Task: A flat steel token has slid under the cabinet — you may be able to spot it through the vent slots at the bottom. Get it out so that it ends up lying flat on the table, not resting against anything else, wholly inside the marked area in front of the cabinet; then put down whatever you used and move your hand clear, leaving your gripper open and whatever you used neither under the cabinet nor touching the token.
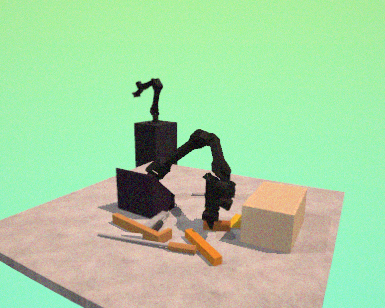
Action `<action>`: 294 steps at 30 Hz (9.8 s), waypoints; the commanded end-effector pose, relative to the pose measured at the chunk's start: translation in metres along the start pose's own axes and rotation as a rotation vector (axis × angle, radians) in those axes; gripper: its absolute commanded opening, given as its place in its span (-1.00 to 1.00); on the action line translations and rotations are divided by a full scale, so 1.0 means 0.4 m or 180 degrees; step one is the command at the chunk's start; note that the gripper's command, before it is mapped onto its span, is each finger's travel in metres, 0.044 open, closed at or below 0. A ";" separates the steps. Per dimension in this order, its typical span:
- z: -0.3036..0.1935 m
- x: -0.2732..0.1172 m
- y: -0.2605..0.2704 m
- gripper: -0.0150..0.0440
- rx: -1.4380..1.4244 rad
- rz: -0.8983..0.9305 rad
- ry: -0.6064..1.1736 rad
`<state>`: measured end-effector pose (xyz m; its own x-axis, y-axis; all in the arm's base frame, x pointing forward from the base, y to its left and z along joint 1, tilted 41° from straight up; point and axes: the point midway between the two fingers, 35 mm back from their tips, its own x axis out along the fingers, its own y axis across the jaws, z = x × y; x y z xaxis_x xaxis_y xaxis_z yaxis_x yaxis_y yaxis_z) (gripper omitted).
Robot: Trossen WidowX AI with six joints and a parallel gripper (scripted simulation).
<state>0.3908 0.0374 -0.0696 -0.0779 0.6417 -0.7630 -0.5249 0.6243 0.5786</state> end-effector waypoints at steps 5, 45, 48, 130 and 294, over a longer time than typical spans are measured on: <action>0.005 0.003 0.027 -0.49 -0.0018 0.0028 -0.0021; -0.003 0.003 0.102 -0.49 -0.0015 0.0034 -0.0020; -0.013 0.003 0.101 -0.49 -0.0014 0.0033 -0.0019; -0.334 0.006 0.077 -0.49 -0.0001 0.0026 0.0000; -0.315 -0.006 0.148 -0.49 0.2924 0.0029 0.0014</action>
<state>0.2516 0.0127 -0.0749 -0.0891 0.6454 -0.7586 0.3612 0.7307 0.5792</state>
